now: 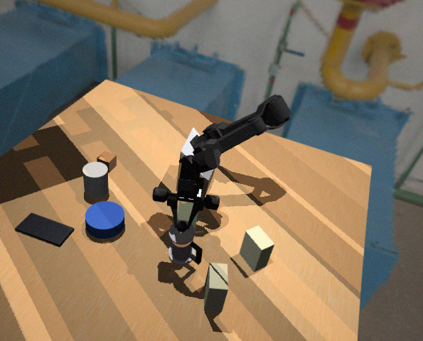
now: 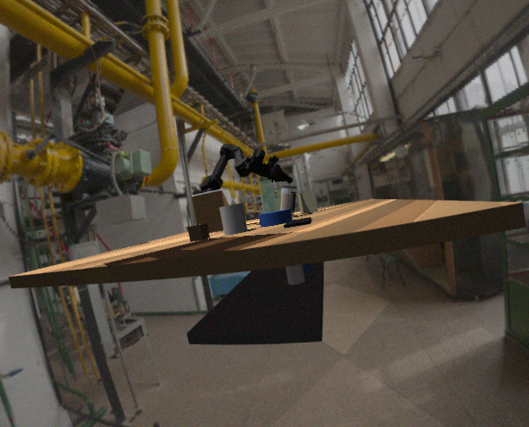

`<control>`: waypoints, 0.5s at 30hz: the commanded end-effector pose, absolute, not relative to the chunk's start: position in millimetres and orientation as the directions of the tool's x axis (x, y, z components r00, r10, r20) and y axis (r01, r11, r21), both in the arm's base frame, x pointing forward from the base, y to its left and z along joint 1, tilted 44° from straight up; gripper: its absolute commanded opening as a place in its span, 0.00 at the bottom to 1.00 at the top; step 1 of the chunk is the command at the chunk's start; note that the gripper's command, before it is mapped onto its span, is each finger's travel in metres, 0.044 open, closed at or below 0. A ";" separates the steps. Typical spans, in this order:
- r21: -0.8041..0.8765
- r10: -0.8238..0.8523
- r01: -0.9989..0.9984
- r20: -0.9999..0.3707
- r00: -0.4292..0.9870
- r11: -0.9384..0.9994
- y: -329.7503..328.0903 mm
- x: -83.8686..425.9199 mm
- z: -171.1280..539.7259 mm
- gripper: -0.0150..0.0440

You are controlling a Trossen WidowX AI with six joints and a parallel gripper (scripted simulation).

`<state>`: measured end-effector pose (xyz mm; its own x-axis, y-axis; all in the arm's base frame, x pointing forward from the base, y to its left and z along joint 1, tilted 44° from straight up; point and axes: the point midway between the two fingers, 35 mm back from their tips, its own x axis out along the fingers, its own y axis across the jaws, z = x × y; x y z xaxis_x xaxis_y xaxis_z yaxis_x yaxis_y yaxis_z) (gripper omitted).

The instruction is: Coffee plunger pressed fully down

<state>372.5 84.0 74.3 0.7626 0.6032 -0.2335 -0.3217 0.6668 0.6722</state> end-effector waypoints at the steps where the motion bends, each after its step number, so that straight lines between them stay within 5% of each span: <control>1: 0.676 0.607 -0.318 -0.241 0.757 0.665 86.1 372.1 72.1 0.47; 15: 0.672 0.604 -0.322 -0.233 0.762 0.667 84.3 373.3 74.4 0.51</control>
<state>373.6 84.3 74.8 0.7627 0.6038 -0.2320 -0.3234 0.6666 0.6717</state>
